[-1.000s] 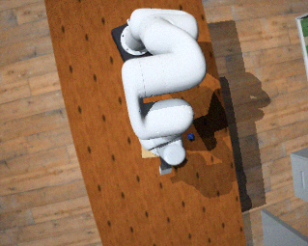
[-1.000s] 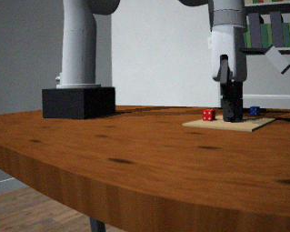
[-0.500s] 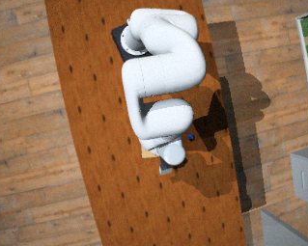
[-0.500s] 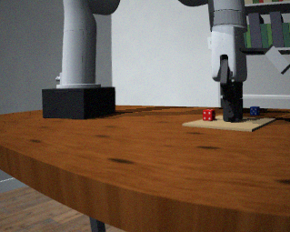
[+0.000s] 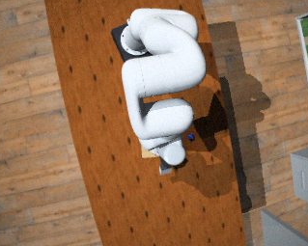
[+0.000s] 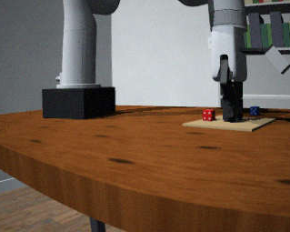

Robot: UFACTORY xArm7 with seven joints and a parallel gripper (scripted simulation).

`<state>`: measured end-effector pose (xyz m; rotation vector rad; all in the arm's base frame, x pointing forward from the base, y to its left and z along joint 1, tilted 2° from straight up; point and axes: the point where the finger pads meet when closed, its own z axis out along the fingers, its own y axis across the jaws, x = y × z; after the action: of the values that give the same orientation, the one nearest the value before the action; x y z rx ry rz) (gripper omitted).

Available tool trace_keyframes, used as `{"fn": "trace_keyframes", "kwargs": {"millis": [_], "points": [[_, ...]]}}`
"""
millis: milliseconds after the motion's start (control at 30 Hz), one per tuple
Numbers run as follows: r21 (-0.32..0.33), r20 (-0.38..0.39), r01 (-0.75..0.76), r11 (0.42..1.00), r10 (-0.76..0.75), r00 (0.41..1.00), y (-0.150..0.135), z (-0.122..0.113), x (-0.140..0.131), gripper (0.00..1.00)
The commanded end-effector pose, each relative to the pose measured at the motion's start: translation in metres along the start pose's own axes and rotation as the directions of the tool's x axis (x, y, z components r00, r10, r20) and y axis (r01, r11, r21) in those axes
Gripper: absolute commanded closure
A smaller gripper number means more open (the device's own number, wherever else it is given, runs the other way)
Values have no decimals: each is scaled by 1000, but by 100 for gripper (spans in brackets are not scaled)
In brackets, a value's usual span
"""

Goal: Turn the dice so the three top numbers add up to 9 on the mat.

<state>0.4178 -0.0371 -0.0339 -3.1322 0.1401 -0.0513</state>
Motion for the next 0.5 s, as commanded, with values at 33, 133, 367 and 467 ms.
{"fn": "trace_keyframes", "kwargs": {"millis": [33, 133, 367, 467], "points": [[0, -4, 0, 1000, 0, 1000, 0, -1, 2, 72], [0, -4, 0, 1000, 0, 1000, 0, -1, 2, 68], [0, -4, 0, 1000, 0, 1000, 0, -1, 2, 64], [0, -4, 0, 1000, 0, 1000, 0, -1, 2, 64]]}}
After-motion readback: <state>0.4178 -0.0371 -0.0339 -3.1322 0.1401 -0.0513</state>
